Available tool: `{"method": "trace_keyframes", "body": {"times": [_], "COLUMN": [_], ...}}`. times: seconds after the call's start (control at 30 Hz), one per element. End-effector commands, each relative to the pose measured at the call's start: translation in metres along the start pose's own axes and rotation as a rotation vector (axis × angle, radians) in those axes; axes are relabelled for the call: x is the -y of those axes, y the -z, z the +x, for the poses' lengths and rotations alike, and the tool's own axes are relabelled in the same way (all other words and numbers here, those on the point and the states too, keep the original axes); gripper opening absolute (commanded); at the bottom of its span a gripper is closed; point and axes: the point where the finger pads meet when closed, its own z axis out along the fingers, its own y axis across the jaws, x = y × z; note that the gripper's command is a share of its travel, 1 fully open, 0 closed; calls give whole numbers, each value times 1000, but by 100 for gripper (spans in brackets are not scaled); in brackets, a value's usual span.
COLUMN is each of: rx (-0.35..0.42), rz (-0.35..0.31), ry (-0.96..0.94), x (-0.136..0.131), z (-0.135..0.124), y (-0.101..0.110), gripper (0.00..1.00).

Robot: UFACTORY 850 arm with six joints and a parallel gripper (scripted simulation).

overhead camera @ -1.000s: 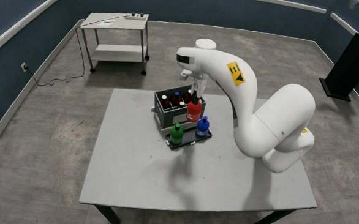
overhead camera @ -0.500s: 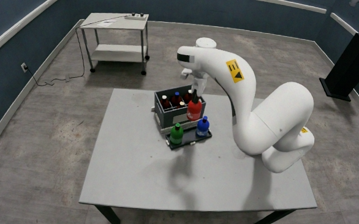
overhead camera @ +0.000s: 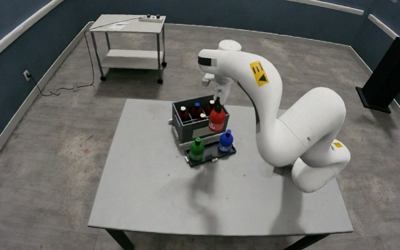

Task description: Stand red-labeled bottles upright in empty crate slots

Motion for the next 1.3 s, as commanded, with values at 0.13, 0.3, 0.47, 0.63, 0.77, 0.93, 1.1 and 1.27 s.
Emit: {"method": "trace_keyframes", "body": {"times": [0.13,0.3,0.47,0.63,0.77,0.93,1.1,1.27], "rx": [-2,-2,-2,-2,-2,-2,-2,-2], "rz": [-1,-1,-1,-1,-1,-1,-1,-1], "ry": [1,1,1,1,1,1,1,1], "x": [-19,-25,-37,-49,-59,-66,-78,-89], "z": [5,6,9,12,14,15,18,21], "y": [1,1,1,1,1,1,1,1], "gripper": [0,0,0,0,0,0,0,0]}}
